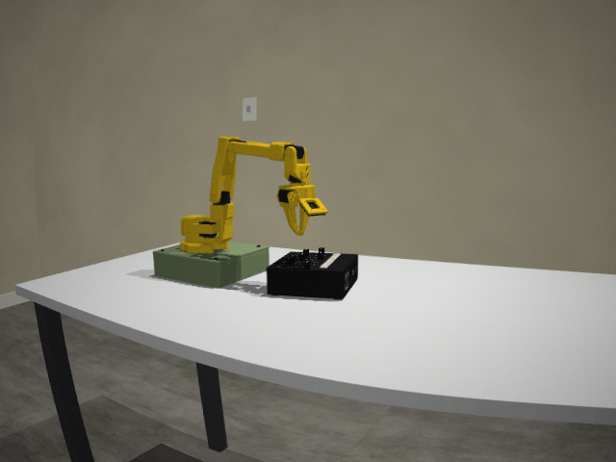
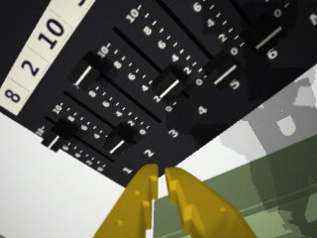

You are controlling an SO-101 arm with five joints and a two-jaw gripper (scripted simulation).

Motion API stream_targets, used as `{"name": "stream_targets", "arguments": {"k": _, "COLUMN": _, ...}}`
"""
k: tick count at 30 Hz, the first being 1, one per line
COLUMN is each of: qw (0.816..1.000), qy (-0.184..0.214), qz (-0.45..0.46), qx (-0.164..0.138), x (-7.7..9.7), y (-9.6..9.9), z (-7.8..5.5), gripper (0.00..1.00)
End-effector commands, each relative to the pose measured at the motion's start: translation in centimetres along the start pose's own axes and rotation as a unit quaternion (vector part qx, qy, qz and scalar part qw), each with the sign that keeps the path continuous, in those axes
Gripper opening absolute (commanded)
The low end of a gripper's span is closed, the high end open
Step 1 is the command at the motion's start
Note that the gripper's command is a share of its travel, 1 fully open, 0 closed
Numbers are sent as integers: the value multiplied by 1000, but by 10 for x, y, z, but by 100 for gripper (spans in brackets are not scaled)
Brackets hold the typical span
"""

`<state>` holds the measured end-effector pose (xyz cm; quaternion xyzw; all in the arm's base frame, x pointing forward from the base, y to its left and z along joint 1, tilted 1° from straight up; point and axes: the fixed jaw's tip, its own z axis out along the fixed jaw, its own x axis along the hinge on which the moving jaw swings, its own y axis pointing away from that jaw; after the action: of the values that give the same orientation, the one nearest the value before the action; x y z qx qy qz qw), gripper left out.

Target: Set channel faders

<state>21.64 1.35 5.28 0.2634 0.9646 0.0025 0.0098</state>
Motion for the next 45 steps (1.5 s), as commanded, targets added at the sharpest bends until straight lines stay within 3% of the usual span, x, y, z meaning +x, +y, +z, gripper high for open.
{"name": "stream_targets", "arguments": {"k": 1, "qw": 998, "qy": 3, "qz": 59, "qx": 1, "x": 2, "y": -4, "z": -3, "gripper": 0}}
{"name": "stream_targets", "arguments": {"k": 13, "qw": 978, "qy": 2, "qz": 210, "qx": 2, "x": 4, "y": -8, "z": -7, "gripper": 0}}
{"name": "stream_targets", "arguments": {"k": 23, "qw": 962, "qy": 2, "qz": 272, "qx": 2, "x": 5, "y": -10, "z": -8, "gripper": 0}}
{"name": "stream_targets", "arguments": {"k": 45, "qw": 947, "qy": 2, "qz": 320, "qx": 2, "x": 5, "y": -11, "z": -9, "gripper": 0}}
